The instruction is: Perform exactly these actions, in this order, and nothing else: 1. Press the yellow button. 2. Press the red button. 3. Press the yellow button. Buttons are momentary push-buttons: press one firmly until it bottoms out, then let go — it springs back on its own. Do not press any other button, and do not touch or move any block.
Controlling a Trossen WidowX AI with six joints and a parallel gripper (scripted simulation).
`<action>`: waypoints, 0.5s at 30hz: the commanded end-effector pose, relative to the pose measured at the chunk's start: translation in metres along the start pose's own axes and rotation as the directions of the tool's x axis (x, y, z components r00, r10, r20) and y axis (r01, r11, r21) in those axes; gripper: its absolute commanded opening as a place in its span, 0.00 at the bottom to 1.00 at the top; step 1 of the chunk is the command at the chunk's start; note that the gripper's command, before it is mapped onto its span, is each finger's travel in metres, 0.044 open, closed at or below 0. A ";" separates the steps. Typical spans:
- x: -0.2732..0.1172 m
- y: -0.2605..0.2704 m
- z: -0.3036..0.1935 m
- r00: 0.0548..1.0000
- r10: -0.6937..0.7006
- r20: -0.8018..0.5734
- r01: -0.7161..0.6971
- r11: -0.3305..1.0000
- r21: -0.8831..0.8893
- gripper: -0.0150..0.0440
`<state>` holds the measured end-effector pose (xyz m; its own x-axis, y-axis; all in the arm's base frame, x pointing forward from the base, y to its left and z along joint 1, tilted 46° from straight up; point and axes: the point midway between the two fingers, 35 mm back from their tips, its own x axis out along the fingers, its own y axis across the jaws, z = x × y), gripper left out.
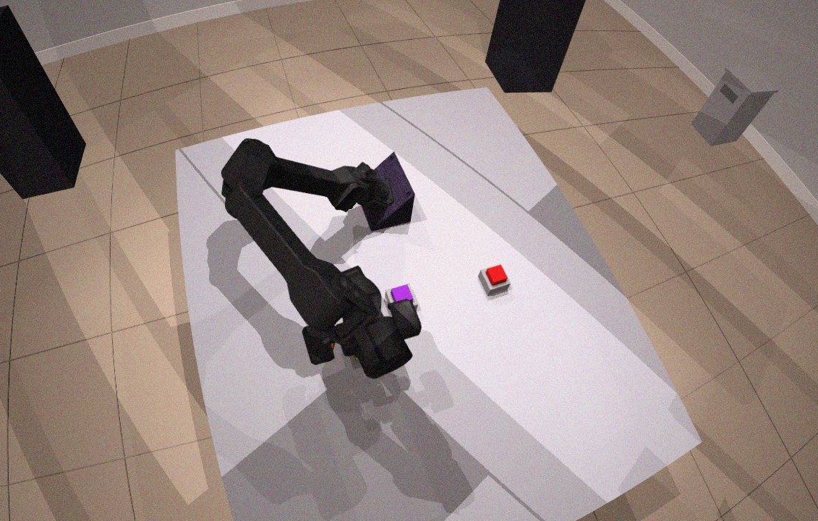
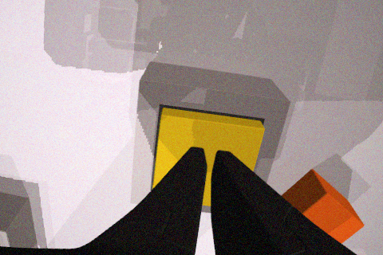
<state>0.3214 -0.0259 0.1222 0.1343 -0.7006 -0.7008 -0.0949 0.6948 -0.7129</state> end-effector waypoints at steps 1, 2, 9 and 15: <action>0.002 0.000 -0.002 1.000 -0.004 -0.005 0.004 1.000 -0.008 0.29; 0.002 0.000 -0.002 1.000 -0.004 -0.005 0.004 1.000 -0.008 0.29; 0.002 0.000 -0.002 1.000 -0.004 -0.005 0.004 1.000 -0.008 0.29; -0.009 0.001 -0.001 1.000 -0.002 -0.003 0.002 1.000 -0.004 0.29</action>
<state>0.3198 -0.0263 0.1219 0.1298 -0.7037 -0.6985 -0.0990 0.6918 -0.7153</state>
